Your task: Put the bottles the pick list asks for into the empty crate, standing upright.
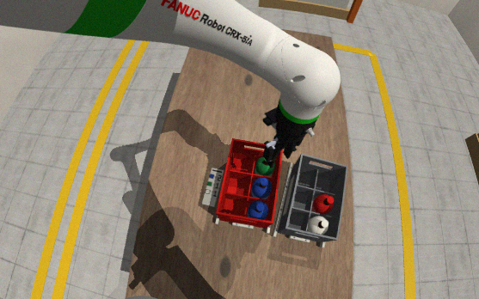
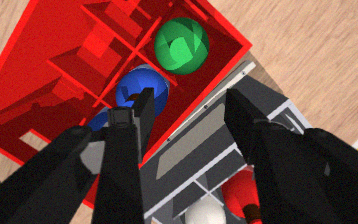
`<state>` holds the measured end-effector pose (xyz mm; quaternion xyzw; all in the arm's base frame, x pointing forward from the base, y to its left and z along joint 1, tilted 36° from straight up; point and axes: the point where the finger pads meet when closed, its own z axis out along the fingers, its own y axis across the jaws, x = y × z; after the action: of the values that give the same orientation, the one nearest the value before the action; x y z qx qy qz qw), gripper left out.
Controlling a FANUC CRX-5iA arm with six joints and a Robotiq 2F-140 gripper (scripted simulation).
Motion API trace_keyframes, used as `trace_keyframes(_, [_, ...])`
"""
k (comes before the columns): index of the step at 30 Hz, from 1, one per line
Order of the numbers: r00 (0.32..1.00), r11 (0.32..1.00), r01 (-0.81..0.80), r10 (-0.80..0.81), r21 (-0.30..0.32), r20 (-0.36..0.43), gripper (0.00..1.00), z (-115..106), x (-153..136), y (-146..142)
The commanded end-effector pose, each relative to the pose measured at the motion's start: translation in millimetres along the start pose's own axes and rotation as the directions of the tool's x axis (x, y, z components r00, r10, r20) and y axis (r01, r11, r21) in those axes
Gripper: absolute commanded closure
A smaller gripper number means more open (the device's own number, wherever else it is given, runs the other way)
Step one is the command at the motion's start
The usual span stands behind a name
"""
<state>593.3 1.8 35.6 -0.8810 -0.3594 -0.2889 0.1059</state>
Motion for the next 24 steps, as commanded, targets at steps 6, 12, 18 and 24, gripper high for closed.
trace_keyframes(6, [1.000,1.000,0.001,-0.001,0.000,-0.002,0.56,-1,-31,6])
trace_keyframes(12, [1.000,1.000,0.001,-0.001,0.000,-0.002,0.56,-1,-60,11])
trace_keyframes(18, [1.000,1.000,0.001,-0.001,0.000,-0.001,0.56,-1,-90,16])
trace_keyframes(24, [1.000,1.000,0.001,-0.001,0.000,-0.001,0.56,0,-110,19])
